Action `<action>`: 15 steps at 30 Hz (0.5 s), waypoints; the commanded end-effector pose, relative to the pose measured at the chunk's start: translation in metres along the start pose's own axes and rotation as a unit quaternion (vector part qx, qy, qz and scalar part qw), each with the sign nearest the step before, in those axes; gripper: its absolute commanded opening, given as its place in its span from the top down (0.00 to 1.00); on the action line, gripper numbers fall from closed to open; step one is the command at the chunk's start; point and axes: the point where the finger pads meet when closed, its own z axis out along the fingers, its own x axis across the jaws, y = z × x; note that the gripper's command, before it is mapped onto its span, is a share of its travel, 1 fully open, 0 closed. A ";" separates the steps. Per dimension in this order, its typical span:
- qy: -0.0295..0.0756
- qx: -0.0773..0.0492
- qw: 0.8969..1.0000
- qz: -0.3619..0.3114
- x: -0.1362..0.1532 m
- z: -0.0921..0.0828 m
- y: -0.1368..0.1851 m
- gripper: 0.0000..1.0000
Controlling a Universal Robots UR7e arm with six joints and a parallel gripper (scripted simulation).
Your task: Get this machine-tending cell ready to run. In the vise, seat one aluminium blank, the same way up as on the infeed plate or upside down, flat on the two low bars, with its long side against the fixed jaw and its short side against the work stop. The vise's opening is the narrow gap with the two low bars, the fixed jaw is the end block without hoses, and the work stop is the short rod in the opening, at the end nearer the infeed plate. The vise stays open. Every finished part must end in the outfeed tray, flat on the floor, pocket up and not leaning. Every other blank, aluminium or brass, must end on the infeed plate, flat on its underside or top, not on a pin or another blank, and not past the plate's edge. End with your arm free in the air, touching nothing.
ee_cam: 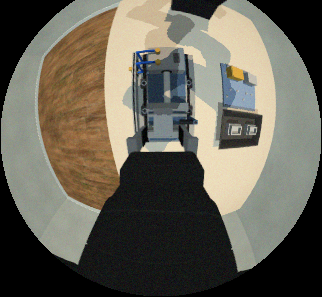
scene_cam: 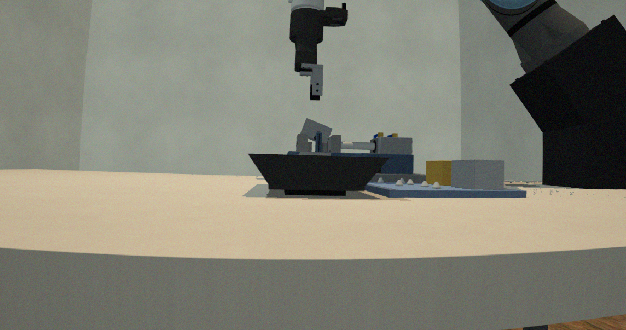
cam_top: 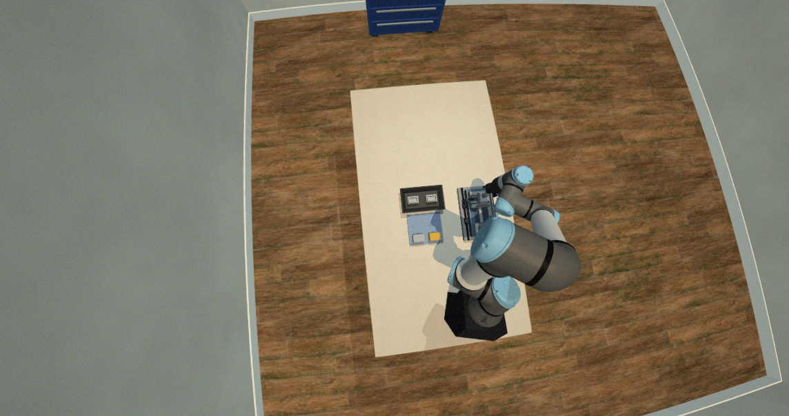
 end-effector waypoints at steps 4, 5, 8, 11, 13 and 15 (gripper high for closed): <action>0.000 0.000 1.000 0.000 0.000 0.000 -0.001 0.00; 0.000 0.000 1.000 0.000 0.000 0.000 -0.001 0.00; 0.000 0.000 1.000 0.000 0.000 0.000 -0.001 0.00; 0.001 0.000 1.000 0.000 0.001 0.001 -0.001 0.00; 0.001 0.001 1.000 0.000 0.001 0.003 -0.001 0.00; 0.001 0.001 1.000 0.000 0.001 0.004 -0.002 0.00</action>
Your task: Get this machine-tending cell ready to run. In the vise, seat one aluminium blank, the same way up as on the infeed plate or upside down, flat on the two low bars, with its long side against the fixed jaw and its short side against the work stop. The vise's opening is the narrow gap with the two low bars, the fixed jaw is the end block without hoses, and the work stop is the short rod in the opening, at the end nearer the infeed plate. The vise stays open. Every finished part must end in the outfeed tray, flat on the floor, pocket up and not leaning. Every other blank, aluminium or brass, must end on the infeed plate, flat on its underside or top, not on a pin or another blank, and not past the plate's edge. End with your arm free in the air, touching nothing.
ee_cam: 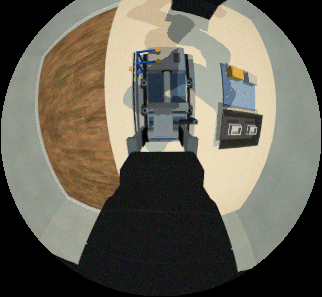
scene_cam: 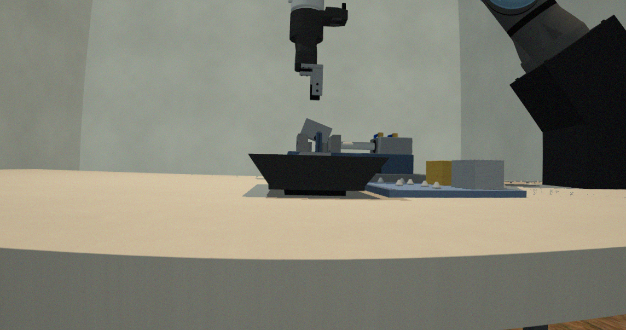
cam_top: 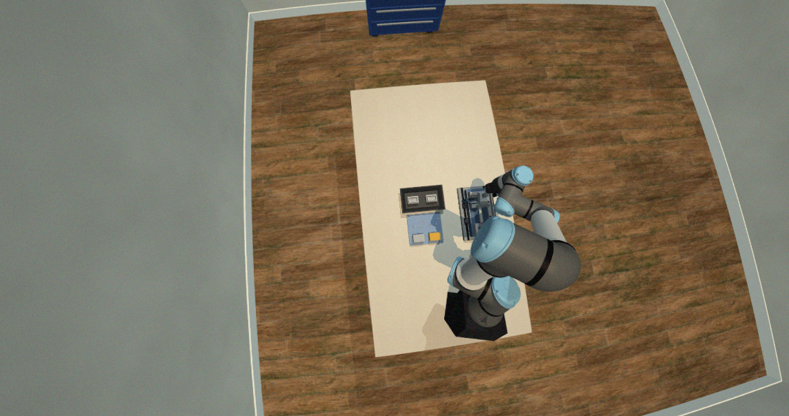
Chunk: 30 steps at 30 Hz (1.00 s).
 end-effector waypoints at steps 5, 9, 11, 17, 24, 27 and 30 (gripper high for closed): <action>0.002 0.002 1.000 0.000 0.002 0.008 -0.002 0.00; 0.002 0.002 1.000 0.000 0.002 0.010 -0.002 0.00; 0.002 0.002 1.000 0.000 0.002 0.013 -0.002 0.00; 0.002 0.002 1.000 0.000 0.002 0.022 -0.003 0.00; 0.002 0.002 1.000 0.000 0.002 0.033 -0.003 0.00; 0.002 0.002 1.000 0.000 0.001 0.034 -0.002 0.00; 0.002 0.002 1.000 0.000 0.001 0.039 -0.002 0.00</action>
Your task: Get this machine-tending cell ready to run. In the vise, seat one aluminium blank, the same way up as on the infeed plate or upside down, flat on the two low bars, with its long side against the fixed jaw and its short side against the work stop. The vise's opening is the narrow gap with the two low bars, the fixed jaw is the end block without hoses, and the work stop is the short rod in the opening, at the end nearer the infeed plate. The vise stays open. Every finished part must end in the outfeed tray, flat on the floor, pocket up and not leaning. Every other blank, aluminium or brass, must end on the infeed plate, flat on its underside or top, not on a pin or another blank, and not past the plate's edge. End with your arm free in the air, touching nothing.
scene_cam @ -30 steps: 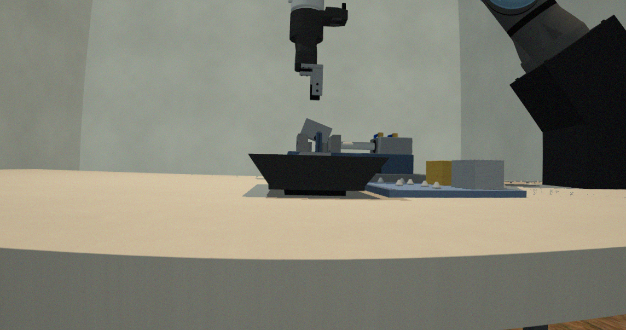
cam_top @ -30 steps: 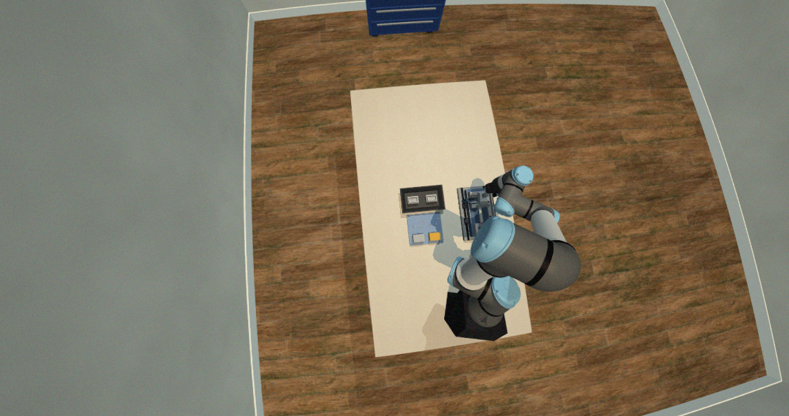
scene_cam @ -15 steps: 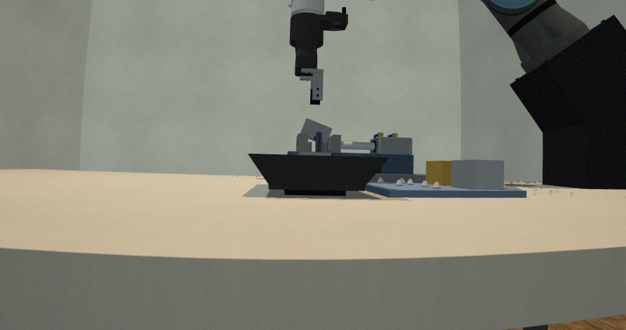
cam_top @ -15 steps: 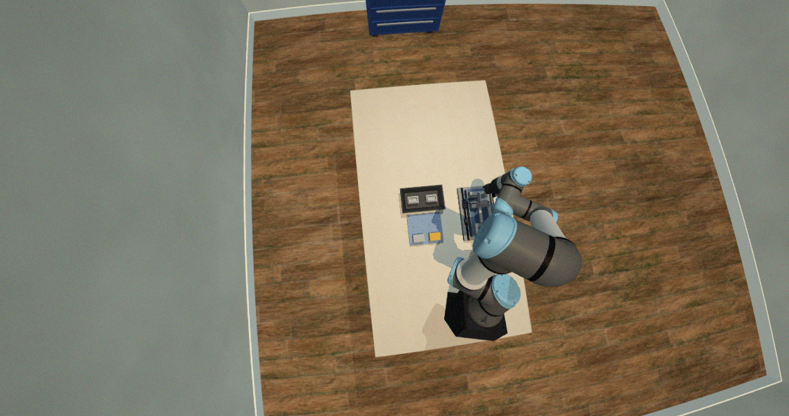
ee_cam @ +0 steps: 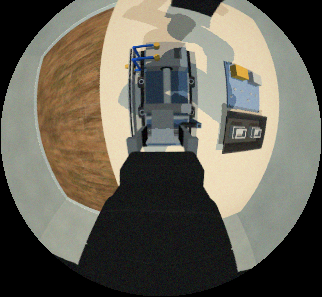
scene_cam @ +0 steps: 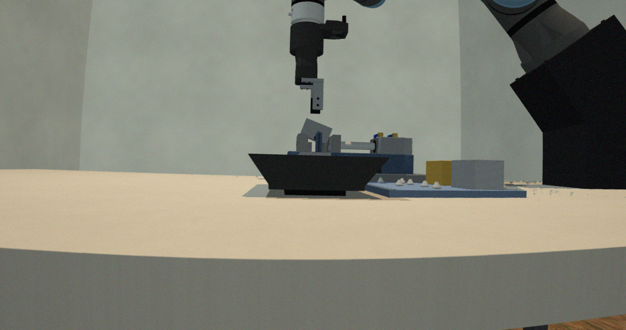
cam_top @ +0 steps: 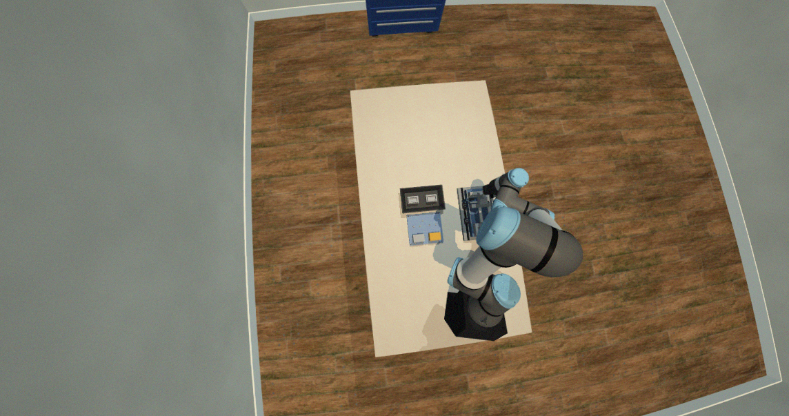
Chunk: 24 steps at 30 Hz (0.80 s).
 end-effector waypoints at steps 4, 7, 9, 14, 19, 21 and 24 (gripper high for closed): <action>0.000 0.000 1.000 0.000 0.001 0.013 -0.001 0.00; 0.000 0.000 1.000 0.000 0.001 0.016 -0.001 0.00; -0.001 0.000 1.000 0.000 0.000 0.018 0.000 0.00; -0.001 -0.001 1.000 0.000 0.000 0.020 0.000 0.00; -0.001 -0.001 1.000 0.000 0.000 0.022 0.000 0.00; -0.001 -0.001 1.000 0.000 0.000 0.022 0.000 0.00; -0.001 -0.001 1.000 0.000 0.000 0.022 0.000 0.00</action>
